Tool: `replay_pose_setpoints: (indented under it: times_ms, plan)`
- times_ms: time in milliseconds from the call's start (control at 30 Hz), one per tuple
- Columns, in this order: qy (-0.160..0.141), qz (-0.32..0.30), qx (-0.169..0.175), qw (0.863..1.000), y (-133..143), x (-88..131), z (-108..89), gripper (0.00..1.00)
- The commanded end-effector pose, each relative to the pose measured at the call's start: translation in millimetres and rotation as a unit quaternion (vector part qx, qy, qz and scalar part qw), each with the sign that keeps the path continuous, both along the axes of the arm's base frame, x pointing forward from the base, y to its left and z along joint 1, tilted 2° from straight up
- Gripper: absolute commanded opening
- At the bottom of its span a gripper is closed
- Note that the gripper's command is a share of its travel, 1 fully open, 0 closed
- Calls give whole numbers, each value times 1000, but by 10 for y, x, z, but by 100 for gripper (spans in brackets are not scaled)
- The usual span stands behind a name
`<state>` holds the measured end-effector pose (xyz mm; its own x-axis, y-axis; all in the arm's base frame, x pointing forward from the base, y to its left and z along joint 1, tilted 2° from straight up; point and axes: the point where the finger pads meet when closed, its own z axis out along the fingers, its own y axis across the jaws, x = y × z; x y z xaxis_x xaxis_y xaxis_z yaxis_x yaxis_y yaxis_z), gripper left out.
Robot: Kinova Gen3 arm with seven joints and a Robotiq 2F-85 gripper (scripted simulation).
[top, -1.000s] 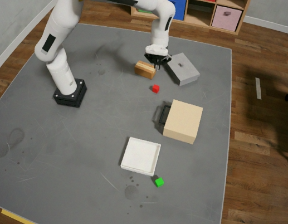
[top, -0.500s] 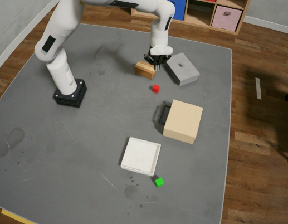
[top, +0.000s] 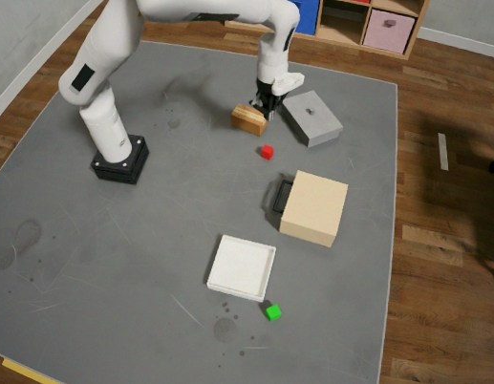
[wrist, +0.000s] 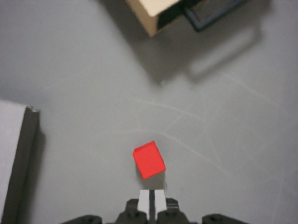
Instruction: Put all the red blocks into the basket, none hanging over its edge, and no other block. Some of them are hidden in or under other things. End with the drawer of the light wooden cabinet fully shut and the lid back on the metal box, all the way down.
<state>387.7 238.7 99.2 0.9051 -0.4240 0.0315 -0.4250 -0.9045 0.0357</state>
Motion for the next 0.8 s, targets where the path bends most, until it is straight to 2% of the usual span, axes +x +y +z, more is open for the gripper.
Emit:
replay_pose_setpoints:
  times_ms: [0, 167, 333, 767]
  plan:
    - [8, 57, 2, 998, 4, 6, 9, 10]
    - [9, 129, 3, 992, 6, 16, 18, 10]
    - [9, 175, 3, 985, 8, 25, 25, 10]
    - [9, 198, 3, 980, 9, 30, 29, 10]
